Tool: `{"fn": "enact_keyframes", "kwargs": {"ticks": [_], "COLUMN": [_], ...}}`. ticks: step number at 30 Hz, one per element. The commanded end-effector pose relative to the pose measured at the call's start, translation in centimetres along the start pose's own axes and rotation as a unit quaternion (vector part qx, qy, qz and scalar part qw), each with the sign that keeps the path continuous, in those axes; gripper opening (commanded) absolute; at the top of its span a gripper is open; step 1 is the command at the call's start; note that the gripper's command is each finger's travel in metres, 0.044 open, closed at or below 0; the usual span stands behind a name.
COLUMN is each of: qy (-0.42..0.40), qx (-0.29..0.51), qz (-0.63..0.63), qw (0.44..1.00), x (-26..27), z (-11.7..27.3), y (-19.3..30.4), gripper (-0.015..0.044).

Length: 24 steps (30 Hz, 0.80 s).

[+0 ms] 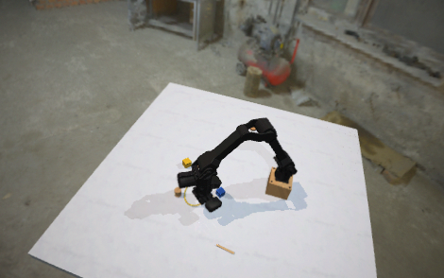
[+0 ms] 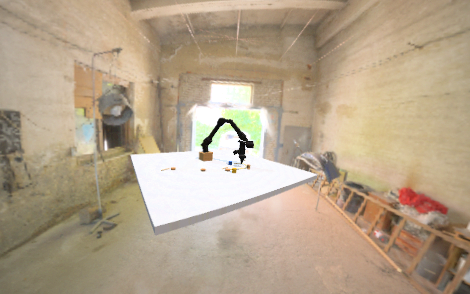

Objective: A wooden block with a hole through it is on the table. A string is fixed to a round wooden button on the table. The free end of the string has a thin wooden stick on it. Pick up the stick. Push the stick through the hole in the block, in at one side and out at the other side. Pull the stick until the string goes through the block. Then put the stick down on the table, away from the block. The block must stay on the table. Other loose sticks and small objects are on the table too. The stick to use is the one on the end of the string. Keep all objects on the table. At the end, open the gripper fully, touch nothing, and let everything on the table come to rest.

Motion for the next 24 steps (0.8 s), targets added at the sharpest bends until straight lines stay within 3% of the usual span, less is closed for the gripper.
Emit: {"fn": "enact_keyframes", "kwargs": {"ticks": [1, 24], "qy": [0.001, 0.001], "qx": [0.000, 0.001], "qz": [0.002, 0.002], "qw": [1.000, 1.000], "x": [0.1, 0.5], "z": [0.1, 0.1], "y": [-0.6, -2.8], "gripper": [0.0000, 0.0000]}}
Point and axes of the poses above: the point midway between the two fingers, 35 mm back from their tips, its own z axis back along the fingers, its own x axis across the jaws, y = z × x, the point moved 2 cm from there along z, back along the fingers, and after that the axes turned 15 degrees about -z, right-handed, at the moved point
